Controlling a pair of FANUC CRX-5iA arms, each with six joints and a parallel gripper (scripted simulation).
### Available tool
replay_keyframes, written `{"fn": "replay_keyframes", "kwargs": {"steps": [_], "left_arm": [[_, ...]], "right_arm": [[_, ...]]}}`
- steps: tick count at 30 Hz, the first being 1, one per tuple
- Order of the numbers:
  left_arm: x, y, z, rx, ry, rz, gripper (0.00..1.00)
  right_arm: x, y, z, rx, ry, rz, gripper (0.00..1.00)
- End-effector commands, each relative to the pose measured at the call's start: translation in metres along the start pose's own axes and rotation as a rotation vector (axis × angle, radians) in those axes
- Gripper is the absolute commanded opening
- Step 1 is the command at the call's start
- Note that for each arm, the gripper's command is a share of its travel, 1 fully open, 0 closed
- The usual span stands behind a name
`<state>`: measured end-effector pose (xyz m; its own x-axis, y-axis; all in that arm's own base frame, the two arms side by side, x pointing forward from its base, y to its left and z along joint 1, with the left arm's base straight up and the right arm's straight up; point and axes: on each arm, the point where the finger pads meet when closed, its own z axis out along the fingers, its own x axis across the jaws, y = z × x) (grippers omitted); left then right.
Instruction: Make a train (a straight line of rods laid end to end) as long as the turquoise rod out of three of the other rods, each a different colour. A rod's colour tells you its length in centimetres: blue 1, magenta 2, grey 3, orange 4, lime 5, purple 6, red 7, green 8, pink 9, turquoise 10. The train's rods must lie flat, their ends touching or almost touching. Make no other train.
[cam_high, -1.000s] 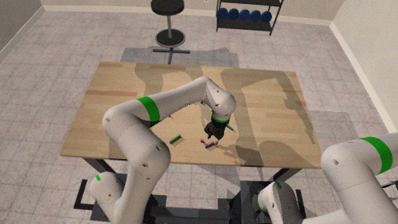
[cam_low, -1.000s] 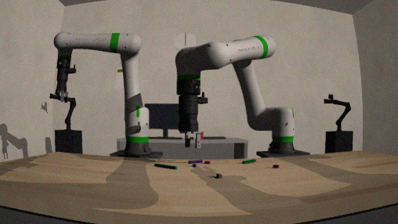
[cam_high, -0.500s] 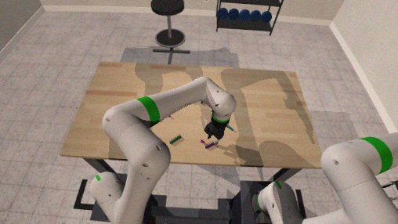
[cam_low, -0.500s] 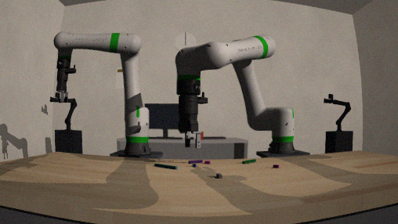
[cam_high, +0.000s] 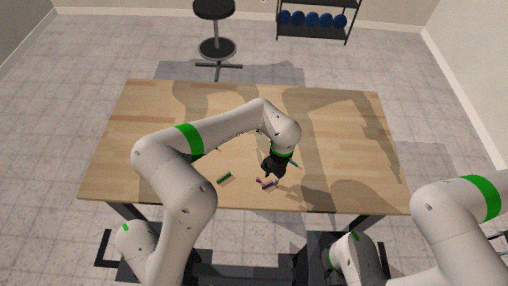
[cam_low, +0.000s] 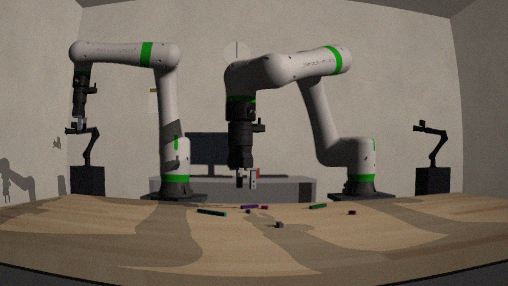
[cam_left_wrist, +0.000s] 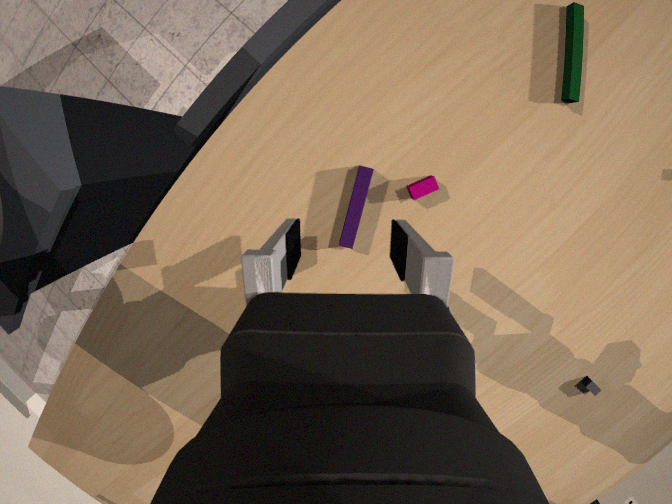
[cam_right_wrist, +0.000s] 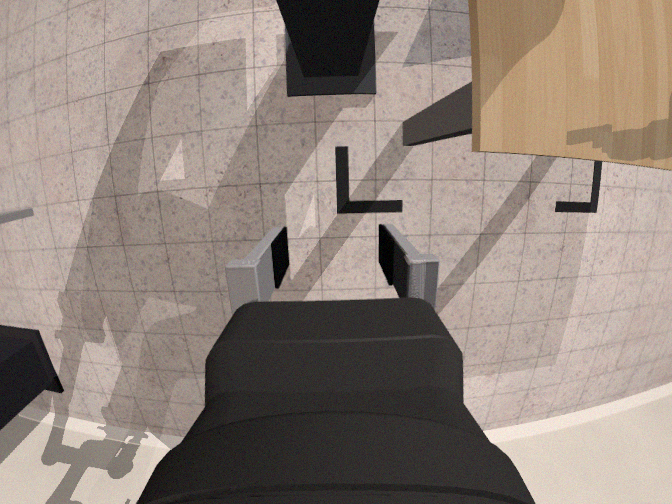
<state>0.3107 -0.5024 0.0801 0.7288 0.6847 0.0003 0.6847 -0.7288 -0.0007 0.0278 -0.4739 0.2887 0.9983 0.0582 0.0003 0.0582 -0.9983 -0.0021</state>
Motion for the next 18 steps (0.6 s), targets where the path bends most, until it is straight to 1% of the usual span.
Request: {"fn": "replay_keyframes", "kwargs": {"steps": [1,11,15,18], "left_arm": [[-0.0002,0.0005,-0.001,-0.002,-0.001,0.0,1.0],[-0.0005,0.0004,-0.001,-0.002,-0.001,-0.021,1.0],[-0.0018,0.0,-0.0011,-0.002,-0.001,-0.106,1.0],[-0.0037,-0.0003,-0.0011,-0.002,-0.001,-0.229,1.0]], "right_arm": [[-0.0002,0.0003,-0.0009,-0.002,0.0,0.0,1.0],[-0.0002,0.0003,-0.0009,-0.002,0.0,0.0,1.0],[-0.0002,0.0003,-0.0009,-0.002,0.0,0.0,1.0],[-0.0002,0.0003,-0.0009,-0.002,0.0,0.0,1.0]]}}
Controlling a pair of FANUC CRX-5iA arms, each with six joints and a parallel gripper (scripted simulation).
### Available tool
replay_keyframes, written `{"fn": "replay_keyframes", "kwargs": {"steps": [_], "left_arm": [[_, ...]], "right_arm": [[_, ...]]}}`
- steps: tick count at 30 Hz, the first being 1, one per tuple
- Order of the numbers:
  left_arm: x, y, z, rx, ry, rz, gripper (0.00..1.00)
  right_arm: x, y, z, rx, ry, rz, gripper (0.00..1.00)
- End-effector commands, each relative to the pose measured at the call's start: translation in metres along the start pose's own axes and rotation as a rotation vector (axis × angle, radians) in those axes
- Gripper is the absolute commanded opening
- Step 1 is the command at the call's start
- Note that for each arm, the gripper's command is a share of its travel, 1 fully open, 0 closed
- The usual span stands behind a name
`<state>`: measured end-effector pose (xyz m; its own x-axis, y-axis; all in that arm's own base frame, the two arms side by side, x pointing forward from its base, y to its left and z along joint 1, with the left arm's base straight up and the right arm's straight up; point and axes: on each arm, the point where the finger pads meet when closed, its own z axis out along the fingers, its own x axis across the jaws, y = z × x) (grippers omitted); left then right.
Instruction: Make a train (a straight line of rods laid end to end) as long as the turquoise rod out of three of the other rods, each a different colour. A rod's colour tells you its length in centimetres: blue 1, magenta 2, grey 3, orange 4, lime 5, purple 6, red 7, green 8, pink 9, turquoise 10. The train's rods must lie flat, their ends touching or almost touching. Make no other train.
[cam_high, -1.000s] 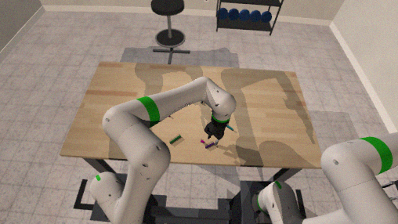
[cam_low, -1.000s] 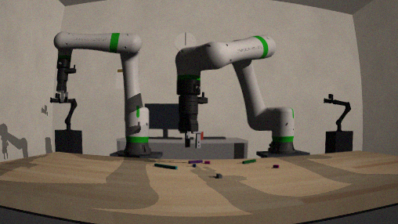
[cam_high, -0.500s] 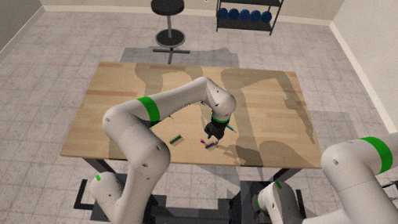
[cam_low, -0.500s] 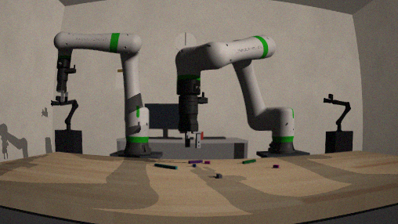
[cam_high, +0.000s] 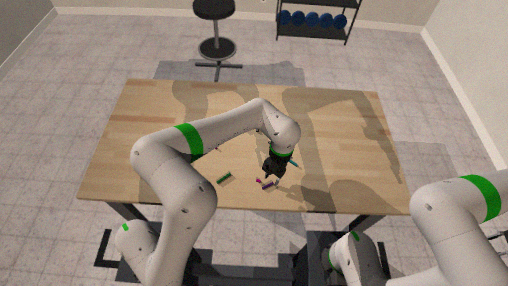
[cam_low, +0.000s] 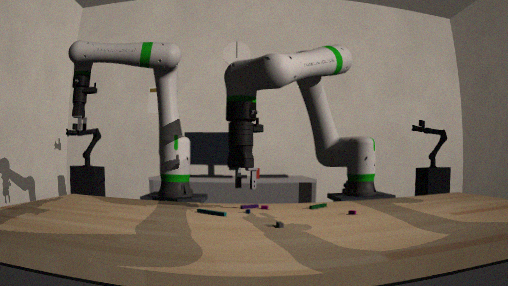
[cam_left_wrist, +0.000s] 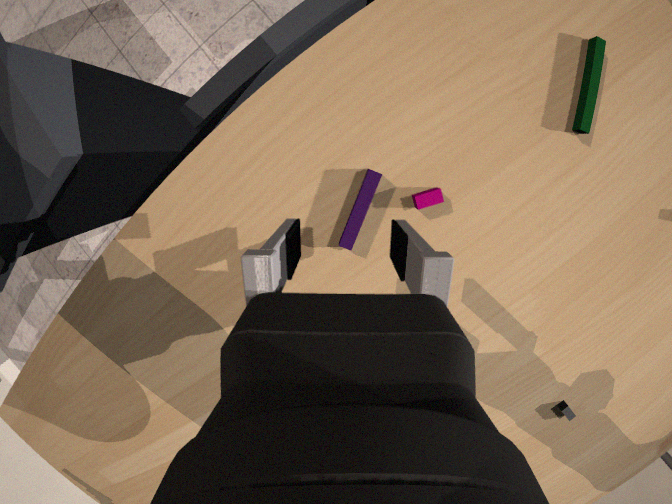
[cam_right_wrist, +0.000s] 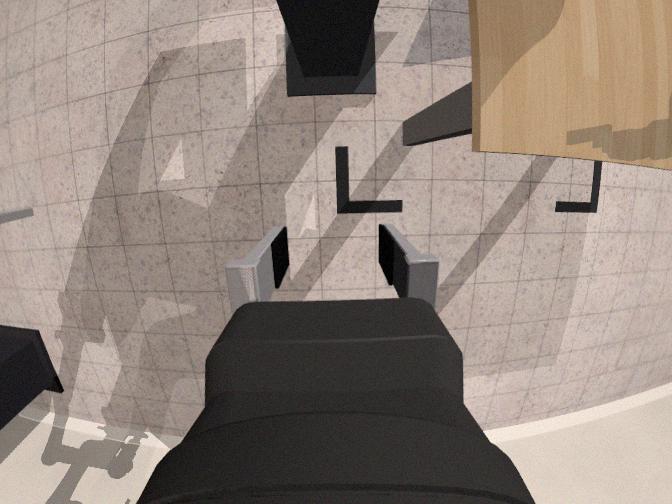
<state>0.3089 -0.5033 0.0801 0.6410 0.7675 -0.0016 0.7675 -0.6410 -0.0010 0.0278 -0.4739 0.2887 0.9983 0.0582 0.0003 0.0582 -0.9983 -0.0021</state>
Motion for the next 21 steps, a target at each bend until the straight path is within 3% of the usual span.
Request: {"fn": "replay_keyframes", "kwargs": {"steps": [1,6,8,10,21], "left_arm": [[-0.0025,-0.0001,-0.001,-0.002,0.001,-0.161,1.0],[-0.0051,0.0,-0.0011,-0.002,0.001,-0.342,1.0],[-0.0051,0.0,-0.0011,-0.002,0.001,-0.342,1.0],[-0.0067,0.0005,-0.0011,-0.002,0.001,-0.473,1.0],[-0.0103,0.0042,-0.0011,-0.003,0.0,-0.857,1.0]], "right_arm": [[-0.0002,0.0003,-0.0009,-0.002,0.0,0.0,1.0],[-0.0002,0.0003,-0.0009,-0.002,0.0,0.0,1.0],[-0.0002,0.0003,-0.0009,-0.002,0.0,0.0,1.0],[-0.0002,0.0003,-0.0009,-0.002,0.0,0.0,1.0],[-0.0002,0.0003,-0.0009,-0.002,0.0,0.0,1.0]]}}
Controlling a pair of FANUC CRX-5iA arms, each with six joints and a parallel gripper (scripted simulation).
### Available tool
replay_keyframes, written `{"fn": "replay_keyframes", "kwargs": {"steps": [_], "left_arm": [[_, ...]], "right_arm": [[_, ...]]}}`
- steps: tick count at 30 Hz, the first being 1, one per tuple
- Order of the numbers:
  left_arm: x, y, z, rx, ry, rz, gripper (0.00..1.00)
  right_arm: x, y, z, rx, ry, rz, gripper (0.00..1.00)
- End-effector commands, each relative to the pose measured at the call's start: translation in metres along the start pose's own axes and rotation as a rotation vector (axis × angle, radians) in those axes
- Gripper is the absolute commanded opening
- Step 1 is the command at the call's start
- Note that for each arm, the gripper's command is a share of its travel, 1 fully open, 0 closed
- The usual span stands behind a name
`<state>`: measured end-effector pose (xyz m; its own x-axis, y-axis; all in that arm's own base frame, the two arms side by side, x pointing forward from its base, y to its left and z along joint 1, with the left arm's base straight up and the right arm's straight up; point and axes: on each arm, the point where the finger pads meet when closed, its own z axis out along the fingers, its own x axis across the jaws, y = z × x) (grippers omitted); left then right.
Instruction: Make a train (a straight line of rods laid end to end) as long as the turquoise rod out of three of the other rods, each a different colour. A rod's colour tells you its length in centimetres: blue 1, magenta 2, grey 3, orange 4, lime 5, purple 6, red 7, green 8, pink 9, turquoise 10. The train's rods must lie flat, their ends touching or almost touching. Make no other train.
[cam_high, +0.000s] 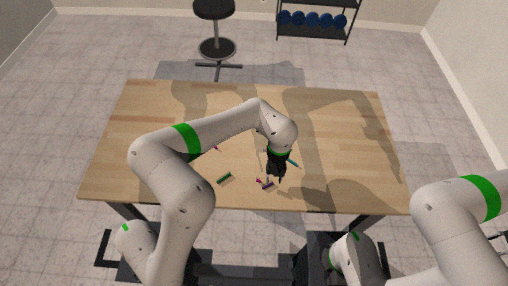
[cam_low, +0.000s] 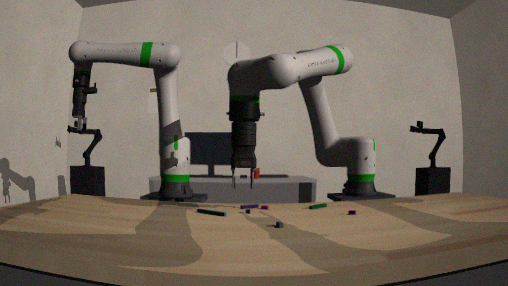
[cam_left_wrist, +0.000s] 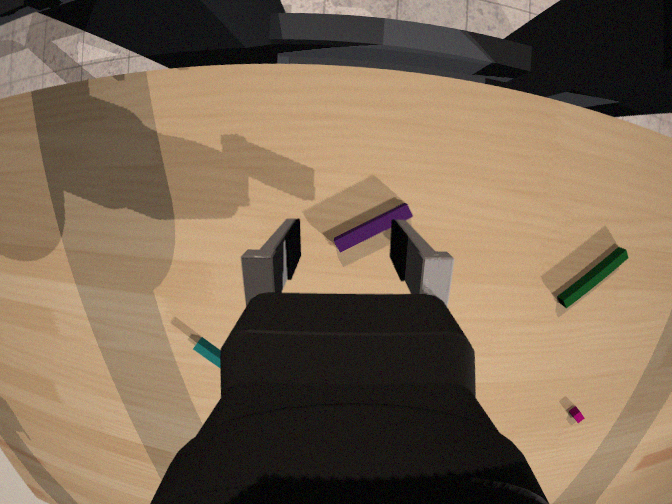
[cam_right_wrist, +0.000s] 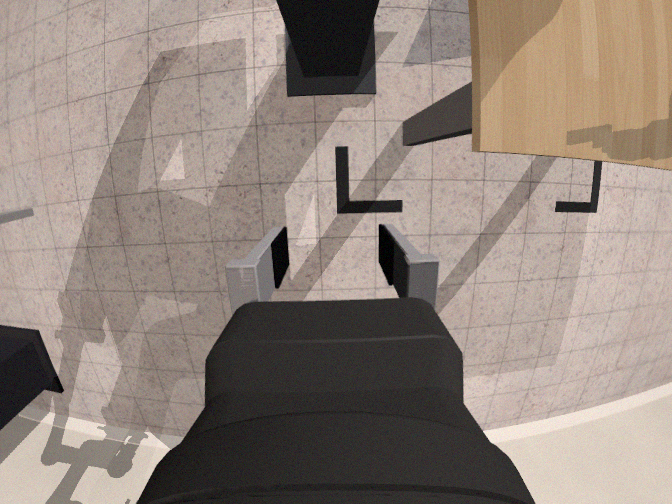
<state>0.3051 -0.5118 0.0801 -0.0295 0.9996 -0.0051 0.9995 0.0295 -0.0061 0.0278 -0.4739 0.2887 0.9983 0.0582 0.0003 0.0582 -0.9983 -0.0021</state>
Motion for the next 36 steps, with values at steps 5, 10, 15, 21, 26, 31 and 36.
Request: {"fn": "replay_keyframes", "kwargs": {"steps": [5,10,15,21,26,31,36], "left_arm": [[-0.004,0.002,-0.001,-0.007,0.003,-0.305,1.0],[-0.006,0.004,-0.001,-0.007,0.002,-0.466,1.0],[-0.008,0.006,-0.001,-0.008,0.001,-0.646,1.0],[-0.009,0.009,-0.001,-0.008,0.001,-0.791,1.0],[-0.01,0.014,-0.001,-0.008,0.0,-1.016,1.0],[-0.01,0.018,-0.001,-0.008,-0.001,-1.198,1.0],[-0.009,0.023,-0.001,-0.008,-0.002,-1.378,1.0]], "right_arm": [[0.0,0.0,-0.001,-0.002,0.0,0.0,1.0],[0.0,0.0,-0.001,-0.002,0.0,0.0,1.0],[0.0,0.0,-0.001,-0.002,0.0,0.0,1.0],[0.0,0.0,-0.001,-0.002,0.0,0.0,1.0],[0.0,0.0,-0.001,-0.002,0.0,0.0,1.0],[0.0,0.0,-0.001,-0.002,0.0,0.0,1.0],[0.0,0.0,-0.001,-0.002,0.0,0.0,1.0]]}}
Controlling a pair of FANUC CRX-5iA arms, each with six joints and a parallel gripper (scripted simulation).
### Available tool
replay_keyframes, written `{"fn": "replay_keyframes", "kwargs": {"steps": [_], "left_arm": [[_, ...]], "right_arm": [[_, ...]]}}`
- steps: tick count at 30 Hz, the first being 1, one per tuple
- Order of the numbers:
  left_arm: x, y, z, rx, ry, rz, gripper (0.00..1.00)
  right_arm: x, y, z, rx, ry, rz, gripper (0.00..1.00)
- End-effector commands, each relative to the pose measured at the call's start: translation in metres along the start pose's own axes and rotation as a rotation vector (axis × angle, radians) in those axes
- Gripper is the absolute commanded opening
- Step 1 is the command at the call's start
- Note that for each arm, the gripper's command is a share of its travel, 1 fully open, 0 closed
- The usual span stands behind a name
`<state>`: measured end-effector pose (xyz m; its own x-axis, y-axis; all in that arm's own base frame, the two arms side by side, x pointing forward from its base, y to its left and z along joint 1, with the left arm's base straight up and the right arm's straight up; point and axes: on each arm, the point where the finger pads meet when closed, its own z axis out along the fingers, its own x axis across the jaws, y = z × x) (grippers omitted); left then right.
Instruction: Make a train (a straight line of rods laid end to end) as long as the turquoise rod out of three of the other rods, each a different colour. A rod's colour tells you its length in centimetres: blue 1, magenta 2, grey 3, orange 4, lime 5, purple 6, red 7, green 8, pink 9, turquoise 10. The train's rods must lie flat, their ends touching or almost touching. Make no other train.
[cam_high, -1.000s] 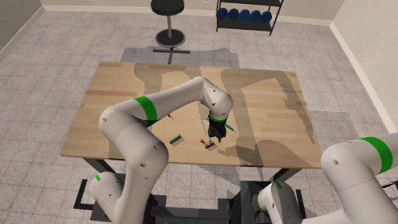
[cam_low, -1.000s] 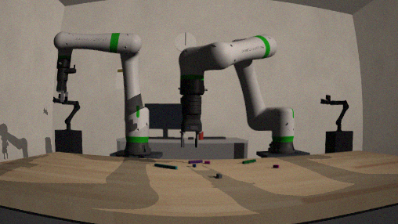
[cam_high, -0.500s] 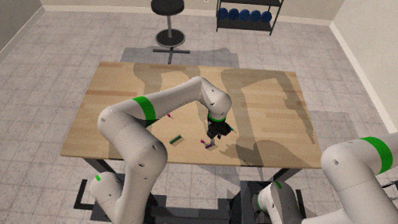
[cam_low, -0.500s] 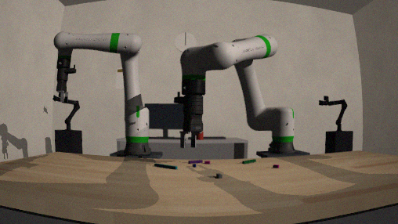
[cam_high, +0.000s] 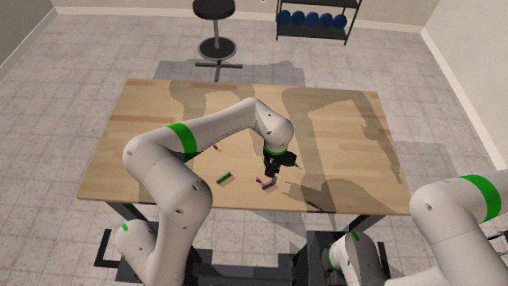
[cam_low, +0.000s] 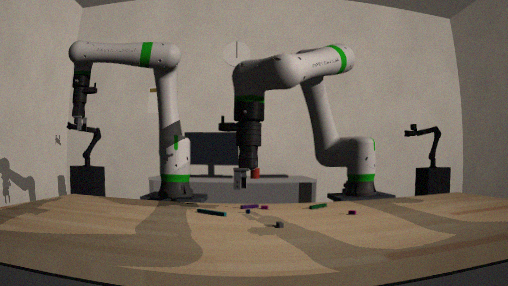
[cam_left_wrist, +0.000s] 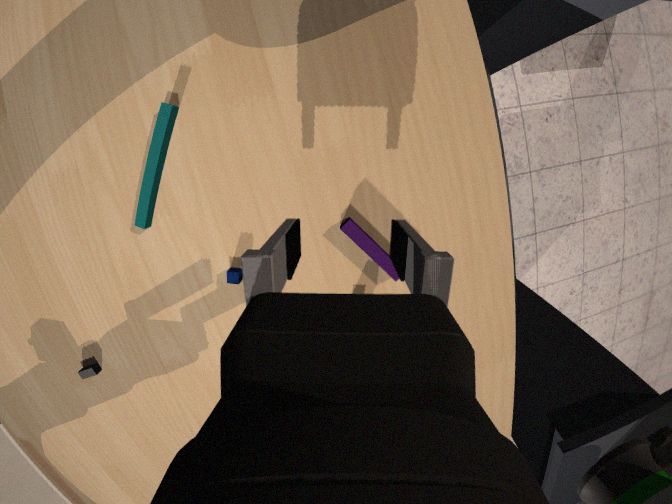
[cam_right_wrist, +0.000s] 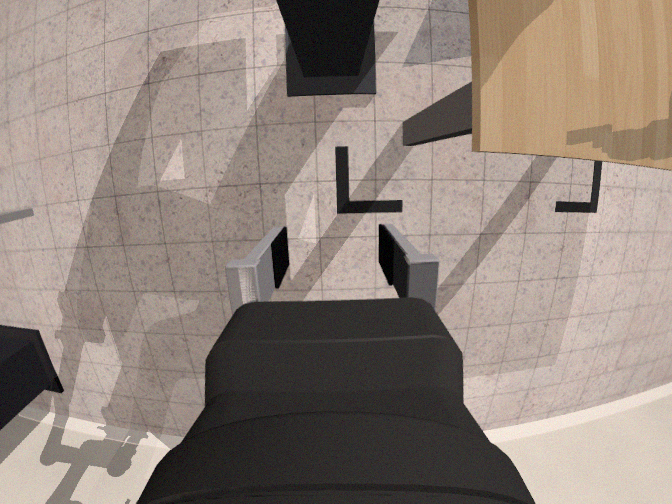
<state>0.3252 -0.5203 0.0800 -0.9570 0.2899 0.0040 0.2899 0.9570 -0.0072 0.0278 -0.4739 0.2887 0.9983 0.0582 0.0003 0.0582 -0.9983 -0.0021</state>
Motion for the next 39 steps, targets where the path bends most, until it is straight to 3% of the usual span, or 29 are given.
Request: {"fn": "replay_keyframes", "kwargs": {"steps": [1,26,39], "left_arm": [[-0.003,0.001,-0.001,-0.006,-0.005,-0.131,1.0],[-0.019,0.022,-0.001,-0.003,-0.008,-0.993,1.0],[-0.02,0.024,-0.001,-0.003,-0.008,-1.048,1.0]], "right_arm": [[0.0,0.0,-0.001,-0.002,0.0,0.0,1.0],[0.0,0.0,-0.001,-0.002,0.0,0.0,1.0],[0.0,0.0,-0.001,-0.002,0.0,0.0,1.0]]}}
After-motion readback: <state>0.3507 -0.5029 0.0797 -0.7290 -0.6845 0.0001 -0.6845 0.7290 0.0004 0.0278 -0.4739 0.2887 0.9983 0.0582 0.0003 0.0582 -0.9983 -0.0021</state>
